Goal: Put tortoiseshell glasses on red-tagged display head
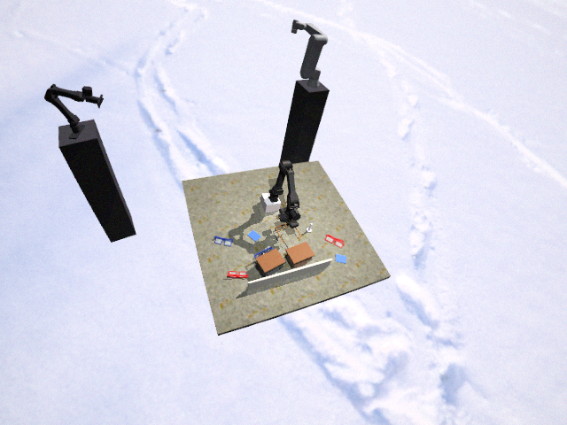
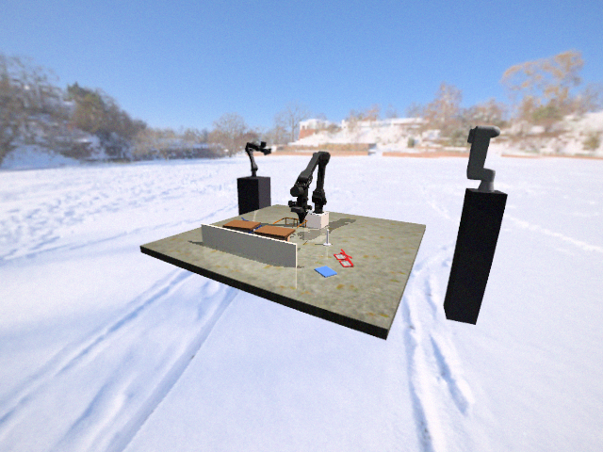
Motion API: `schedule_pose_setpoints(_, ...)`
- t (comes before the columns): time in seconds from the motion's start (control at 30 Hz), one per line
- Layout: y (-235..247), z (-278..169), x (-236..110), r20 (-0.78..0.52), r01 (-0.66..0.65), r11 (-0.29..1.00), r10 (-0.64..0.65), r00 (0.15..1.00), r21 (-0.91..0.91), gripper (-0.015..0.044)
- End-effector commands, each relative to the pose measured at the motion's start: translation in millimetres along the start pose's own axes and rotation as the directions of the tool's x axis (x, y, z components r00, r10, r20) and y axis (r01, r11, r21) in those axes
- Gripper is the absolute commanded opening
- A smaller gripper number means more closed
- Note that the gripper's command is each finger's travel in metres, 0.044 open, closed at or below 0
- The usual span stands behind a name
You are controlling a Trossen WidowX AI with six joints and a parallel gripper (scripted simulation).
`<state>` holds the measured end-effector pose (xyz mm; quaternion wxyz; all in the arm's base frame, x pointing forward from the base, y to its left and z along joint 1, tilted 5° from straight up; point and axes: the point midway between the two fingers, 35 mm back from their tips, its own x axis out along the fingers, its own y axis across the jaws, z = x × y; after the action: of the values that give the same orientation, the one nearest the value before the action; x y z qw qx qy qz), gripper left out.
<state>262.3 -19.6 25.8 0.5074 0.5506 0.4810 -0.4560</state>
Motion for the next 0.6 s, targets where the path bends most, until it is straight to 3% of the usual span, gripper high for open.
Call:
schedule_pose_setpoints(0.0,-2,0,5,-0.003,0.002,1.000,-0.002,1.000,0.005,0.0000)
schedule_pose_setpoints(0.57,4,1,16,-0.011,0.013,1.000,-0.013,1.000,0.006,0.0000)
